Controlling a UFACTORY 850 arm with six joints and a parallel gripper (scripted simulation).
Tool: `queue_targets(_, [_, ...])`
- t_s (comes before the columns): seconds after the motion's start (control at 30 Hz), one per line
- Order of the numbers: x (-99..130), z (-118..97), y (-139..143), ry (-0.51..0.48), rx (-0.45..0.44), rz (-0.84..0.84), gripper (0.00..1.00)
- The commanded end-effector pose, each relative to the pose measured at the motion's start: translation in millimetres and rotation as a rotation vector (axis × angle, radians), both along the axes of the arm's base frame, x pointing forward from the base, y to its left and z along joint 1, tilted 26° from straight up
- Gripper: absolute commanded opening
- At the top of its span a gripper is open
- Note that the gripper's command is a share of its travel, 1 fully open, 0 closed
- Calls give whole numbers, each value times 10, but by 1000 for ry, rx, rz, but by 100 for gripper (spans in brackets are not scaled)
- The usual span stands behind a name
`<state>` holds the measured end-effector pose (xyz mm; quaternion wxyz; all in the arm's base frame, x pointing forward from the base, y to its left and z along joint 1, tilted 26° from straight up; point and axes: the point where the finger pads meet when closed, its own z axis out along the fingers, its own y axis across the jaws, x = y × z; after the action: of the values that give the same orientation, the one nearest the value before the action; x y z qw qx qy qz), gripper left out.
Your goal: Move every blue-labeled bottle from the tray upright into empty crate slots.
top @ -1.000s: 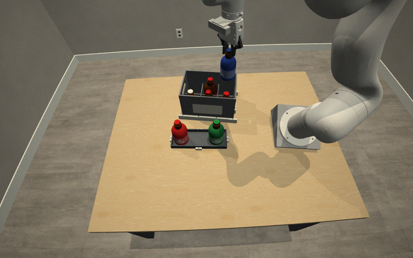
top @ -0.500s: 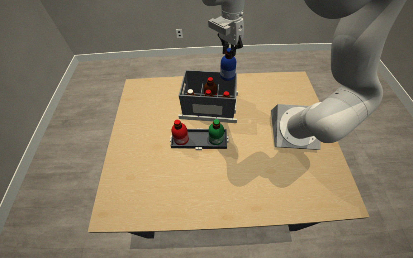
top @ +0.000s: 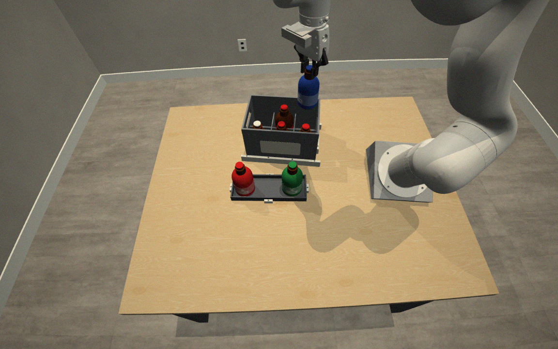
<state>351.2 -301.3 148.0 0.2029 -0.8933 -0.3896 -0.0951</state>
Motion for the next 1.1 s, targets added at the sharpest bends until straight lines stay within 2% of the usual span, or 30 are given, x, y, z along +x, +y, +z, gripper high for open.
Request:
queue_targets(0.0, [6,7,-8,-1,-2,0,0])
queue_targets(1.07, [6,-26,7,-1,-2,0,0])
